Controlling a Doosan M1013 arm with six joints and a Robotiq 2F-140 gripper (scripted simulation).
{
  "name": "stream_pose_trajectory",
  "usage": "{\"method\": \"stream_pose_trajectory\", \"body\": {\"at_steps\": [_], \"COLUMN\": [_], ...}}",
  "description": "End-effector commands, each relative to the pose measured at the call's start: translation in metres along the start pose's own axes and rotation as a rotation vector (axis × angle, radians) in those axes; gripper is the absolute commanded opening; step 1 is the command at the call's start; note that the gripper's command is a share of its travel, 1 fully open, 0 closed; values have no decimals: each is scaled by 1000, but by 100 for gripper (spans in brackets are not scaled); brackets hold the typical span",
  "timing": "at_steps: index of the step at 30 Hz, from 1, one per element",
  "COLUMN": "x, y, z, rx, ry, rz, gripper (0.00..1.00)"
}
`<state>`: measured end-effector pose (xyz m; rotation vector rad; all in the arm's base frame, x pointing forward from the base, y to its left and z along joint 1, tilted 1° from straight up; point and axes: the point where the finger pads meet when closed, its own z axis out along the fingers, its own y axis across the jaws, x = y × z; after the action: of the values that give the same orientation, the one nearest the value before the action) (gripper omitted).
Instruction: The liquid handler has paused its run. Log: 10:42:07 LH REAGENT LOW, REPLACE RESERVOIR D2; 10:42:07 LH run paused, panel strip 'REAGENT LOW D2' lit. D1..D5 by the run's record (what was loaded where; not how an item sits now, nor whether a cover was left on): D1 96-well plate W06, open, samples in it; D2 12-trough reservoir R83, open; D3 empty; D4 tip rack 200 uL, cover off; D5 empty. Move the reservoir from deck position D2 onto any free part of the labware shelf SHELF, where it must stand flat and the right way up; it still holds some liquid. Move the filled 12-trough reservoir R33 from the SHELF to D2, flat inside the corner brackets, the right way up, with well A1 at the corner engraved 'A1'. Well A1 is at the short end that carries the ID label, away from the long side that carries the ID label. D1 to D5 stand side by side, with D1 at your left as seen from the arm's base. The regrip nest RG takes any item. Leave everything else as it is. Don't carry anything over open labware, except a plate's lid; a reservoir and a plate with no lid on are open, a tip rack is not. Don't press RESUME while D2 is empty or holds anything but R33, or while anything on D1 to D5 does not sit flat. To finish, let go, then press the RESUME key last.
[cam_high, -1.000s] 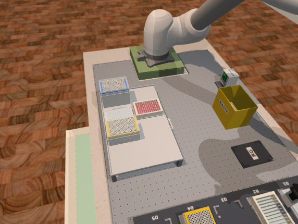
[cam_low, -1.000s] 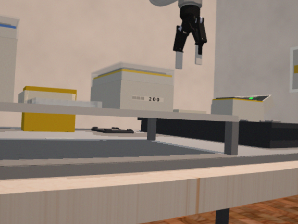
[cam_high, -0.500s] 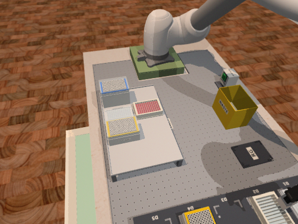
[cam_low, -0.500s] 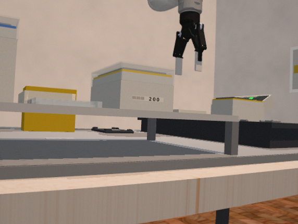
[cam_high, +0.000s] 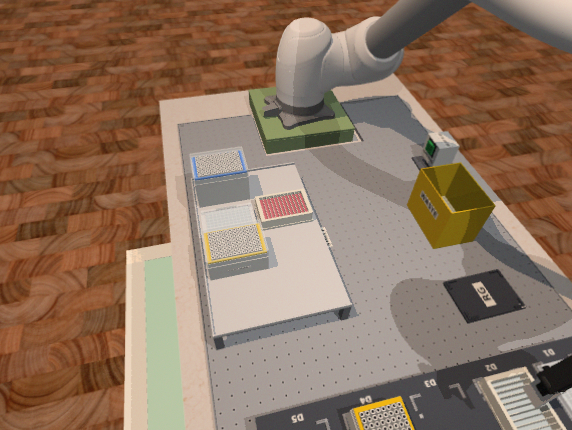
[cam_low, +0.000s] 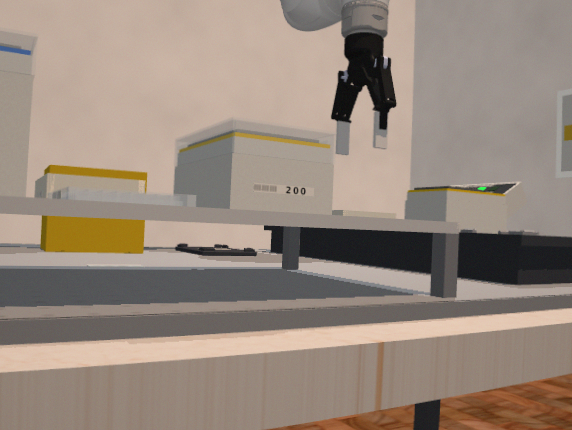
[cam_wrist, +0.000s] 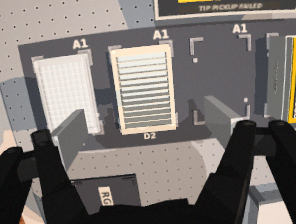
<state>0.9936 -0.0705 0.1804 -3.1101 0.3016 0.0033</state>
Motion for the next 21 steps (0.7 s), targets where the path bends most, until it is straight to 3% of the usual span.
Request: {"method": "stream_pose_trajectory", "body": {"at_steps": [1,21], "x": [0,0], "y": [0,0], "z": [5,31], "rx": [0,0], "ry": [0,0], "rz": [0,0], "gripper": [77,77]}}
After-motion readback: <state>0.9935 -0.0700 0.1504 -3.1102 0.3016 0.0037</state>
